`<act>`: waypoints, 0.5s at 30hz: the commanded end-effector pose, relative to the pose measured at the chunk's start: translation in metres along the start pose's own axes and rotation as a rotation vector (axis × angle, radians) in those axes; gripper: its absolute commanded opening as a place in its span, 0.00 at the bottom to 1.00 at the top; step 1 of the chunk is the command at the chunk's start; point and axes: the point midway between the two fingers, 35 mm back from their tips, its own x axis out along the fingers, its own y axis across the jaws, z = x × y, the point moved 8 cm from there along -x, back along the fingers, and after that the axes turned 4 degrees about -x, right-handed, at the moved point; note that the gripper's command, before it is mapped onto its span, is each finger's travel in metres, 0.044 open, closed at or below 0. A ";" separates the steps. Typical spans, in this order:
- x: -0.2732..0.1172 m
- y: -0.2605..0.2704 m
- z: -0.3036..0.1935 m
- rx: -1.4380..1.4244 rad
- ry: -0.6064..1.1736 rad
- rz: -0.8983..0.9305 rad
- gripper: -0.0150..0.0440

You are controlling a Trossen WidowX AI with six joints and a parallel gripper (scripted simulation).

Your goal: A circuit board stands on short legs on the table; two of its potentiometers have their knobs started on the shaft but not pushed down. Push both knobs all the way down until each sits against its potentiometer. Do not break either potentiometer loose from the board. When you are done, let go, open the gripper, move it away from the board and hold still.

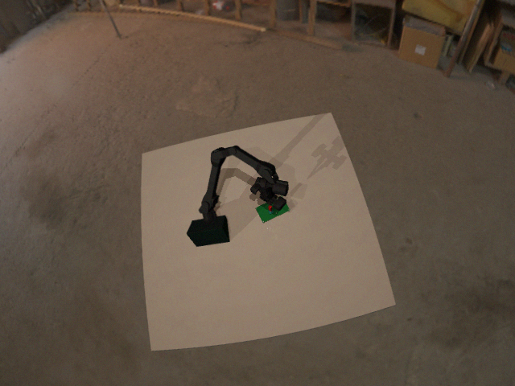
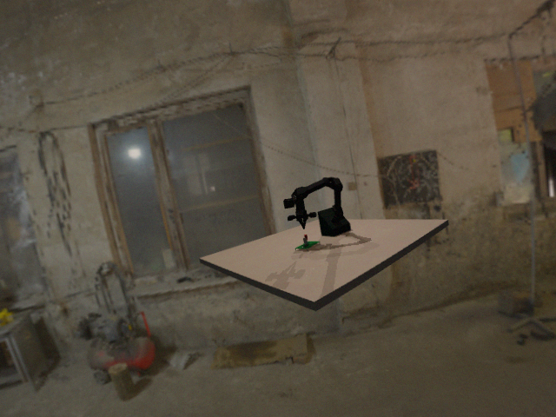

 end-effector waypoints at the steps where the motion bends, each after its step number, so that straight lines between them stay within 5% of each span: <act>1: 0.015 0.002 0.000 0.000 -0.002 0.013 0.25; 15: 0.030 0.002 0.000 0.000 -0.003 0.013 0.25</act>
